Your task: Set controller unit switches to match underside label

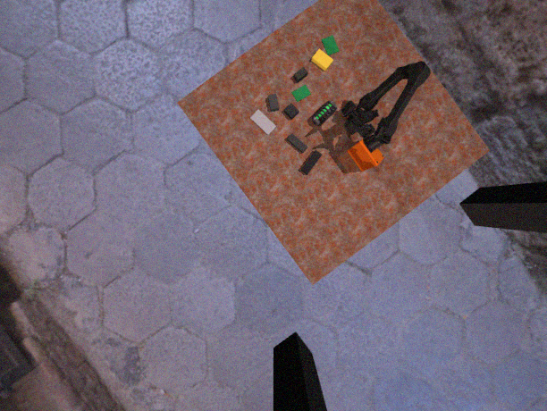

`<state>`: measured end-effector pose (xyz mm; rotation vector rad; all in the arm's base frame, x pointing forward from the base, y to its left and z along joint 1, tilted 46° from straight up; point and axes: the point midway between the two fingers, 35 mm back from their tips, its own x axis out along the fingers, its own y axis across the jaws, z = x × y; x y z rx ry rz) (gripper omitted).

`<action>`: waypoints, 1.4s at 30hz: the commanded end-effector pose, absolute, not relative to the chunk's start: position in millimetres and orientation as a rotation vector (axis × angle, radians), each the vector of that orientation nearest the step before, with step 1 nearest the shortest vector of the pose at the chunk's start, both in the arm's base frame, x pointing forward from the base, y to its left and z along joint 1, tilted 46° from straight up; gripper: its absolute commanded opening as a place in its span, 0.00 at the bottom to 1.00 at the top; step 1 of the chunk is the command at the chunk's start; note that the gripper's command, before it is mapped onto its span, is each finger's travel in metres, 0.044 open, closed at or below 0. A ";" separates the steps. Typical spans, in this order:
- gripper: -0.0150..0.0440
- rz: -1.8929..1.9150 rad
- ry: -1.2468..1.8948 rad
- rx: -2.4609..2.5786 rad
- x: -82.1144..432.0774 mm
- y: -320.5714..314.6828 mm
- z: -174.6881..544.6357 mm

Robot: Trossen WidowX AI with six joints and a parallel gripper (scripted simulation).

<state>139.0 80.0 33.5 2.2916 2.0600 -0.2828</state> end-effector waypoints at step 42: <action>0.25 -1.701 0.789 0.429 359.9 -61.6 -31.9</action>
